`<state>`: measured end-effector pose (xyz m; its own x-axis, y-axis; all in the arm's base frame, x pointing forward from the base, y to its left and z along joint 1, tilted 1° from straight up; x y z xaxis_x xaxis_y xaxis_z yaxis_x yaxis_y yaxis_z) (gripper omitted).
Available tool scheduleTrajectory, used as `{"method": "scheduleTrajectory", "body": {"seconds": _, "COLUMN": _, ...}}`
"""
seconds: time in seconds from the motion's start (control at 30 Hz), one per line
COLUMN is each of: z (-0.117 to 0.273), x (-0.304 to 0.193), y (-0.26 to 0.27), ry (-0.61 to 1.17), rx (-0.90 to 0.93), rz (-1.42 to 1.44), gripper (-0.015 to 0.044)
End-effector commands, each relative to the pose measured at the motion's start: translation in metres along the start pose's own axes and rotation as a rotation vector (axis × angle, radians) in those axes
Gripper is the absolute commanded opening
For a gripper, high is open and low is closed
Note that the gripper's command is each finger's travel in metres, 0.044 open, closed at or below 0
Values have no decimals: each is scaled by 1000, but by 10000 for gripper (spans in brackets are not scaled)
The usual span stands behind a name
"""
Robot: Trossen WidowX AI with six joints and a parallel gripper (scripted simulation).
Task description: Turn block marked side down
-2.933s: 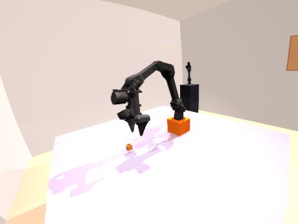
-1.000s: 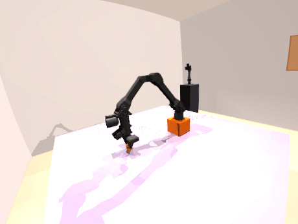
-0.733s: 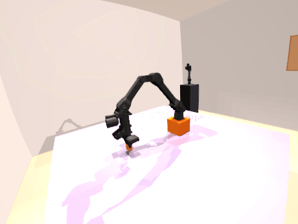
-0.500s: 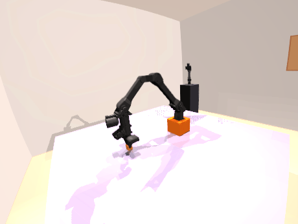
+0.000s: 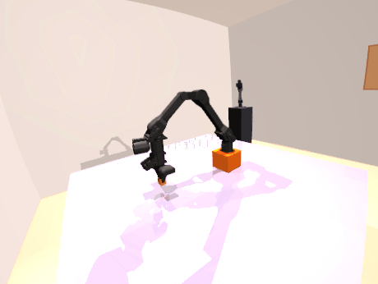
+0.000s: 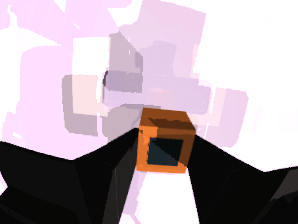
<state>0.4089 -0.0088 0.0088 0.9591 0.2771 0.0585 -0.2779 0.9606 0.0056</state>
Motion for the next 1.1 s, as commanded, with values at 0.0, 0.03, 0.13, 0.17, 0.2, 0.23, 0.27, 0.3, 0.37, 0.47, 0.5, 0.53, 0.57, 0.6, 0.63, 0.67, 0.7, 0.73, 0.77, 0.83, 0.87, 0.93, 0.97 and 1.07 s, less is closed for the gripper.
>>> {"method": "scheduleTrajectory", "body": {"seconds": 0.0, "z": -5, "x": -3, "y": 0, "ry": -22, "rx": -1, "rz": 0, "gripper": 0}}
{"method": "scheduleTrajectory", "body": {"seconds": 0.03, "z": -6, "x": -3, "y": 0, "ry": -37, "rx": -4, "rz": -1, "gripper": 0}}
{"method": "scheduleTrajectory", "body": {"seconds": 0.13, "z": -9, "x": -3, "y": 0, "ry": -81, "rx": -11, "rz": -2, "gripper": 0}}
{"method": "scheduleTrajectory", "body": {"seconds": 0.17, "z": -10, "x": -3, "y": 0, "ry": -95, "rx": -13, "rz": -3, "gripper": 0}}
{"method": "scheduleTrajectory", "body": {"seconds": 0.2, "z": -11, "x": -3, "y": 0, "ry": -110, "rx": -16, "rz": -3, "gripper": 0}}
{"method": "scheduleTrajectory", "body": {"seconds": 0.23, "z": -11, "x": -3, "y": 0, "ry": -125, "rx": -18, "rz": -3, "gripper": 0}}
{"method": "scheduleTrajectory", "body": {"seconds": 0.27, "z": -12, "x": -4, "y": 0, "ry": -139, "rx": -21, "rz": -3, "gripper": 0}}
{"method": "scheduleTrajectory", "body": {"seconds": 0.3, "z": -13, "x": -4, "y": 0, "ry": -154, "rx": -23, "rz": -4, "gripper": 0}}
{"method": "scheduleTrajectory", "body": {"seconds": 0.37, "z": -14, "x": -4, "y": 0, "ry": -183, "rx": -28, "rz": -4, "gripper": 0}}
{"method": "scheduleTrajectory", "body": {"seconds": 0.47, "z": -15, "x": -6, "y": 0, "ry": -227, "rx": -36, "rz": -4, "gripper": 0}}
{"method": "scheduleTrajectory", "body": {"seconds": 0.5, "z": -15, "x": -6, "y": 0, "ry": -241, "rx": -38, "rz": -4, "gripper": 0}}
{"method": "scheduleTrajectory", "body": {"seconds": 0.53, "z": -16, "x": -6, "y": 0, "ry": -256, "rx": -41, "rz": -4, "gripper": 0}}
{"method": "scheduleTrajectory", "body": {"seconds": 0.57, "z": -16, "x": -7, "y": 0, "ry": -271, "rx": -43, "rz": -4, "gripper": 0}}
{"method": "scheduleTrajectory", "body": {"seconds": 0.6, "z": -16, "x": -8, "y": 0, "ry": -285, "rx": -46, "rz": -4, "gripper": 0}}
{"method": "scheduleTrajectory", "body": {"seconds": 0.63, "z": -16, "x": -8, "y": 0, "ry": -300, "rx": -49, "rz": -4, "gripper": 0}}
{"method": "scheduleTrajectory", "body": {"seconds": 0.67, "z": -16, "x": -9, "y": 1, "ry": -314, "rx": -51, "rz": -4, "gripper": 0}}
{"method": "scheduleTrajectory", "body": {"seconds": 0.7, "z": -17, "x": -9, "y": 1, "ry": -329, "rx": -54, "rz": -3, "gripper": 0}}
{"method": "scheduleTrajectory", "body": {"seconds": 0.73, "z": -17, "x": -10, "y": 1, "ry": -343, "rx": -57, "rz": -3, "gripper": 0}}
{"method": "scheduleTrajectory", "body": {"seconds": 0.77, "z": -16, "x": -11, "y": 1, "ry": -358, "rx": -59, "rz": -3, "gripper": 0}}
{"method": "scheduleTrajectory", "body": {"seconds": 0.83, "z": -16, "x": -12, "y": 2, "ry": -387, "rx": -65, "rz": -2, "gripper": 0}}
{"method": "scheduleTrajectory", "body": {"seconds": 0.87, "z": -16, "x": -13, "y": 2, "ry": -401, "rx": -67, "rz": -2, "gripper": 0}}
{"method": "scheduleTrajectory", "body": {"seconds": 0.93, "z": -16, "x": -15, "y": 2, "ry": -430, "rx": -73, "rz": -1, "gripper": 0}}
{"method": "scheduleTrajectory", "body": {"seconds": 0.97, "z": -15, "x": -16, "y": 3, "ry": -445, "rx": -76, "rz": 0, "gripper": 0}}
{"method": "scheduleTrajectory", "body": {"seconds": 1.07, "z": -14, "x": -19, "y": 3, "ry": -478, "rx": -82, "rz": 1, "gripper": 0}}
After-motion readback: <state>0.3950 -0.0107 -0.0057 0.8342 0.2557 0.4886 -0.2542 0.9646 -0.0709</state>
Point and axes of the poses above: the point midway between the two fingers, 35 mm back from their tips, its own z axis back along the fingers, its own y axis across the jaws, x = y × z, the point moved 2 cm from there along z, back along the fingers, and after that the axes turned 10 degrees about z, right-handed, at the moved point
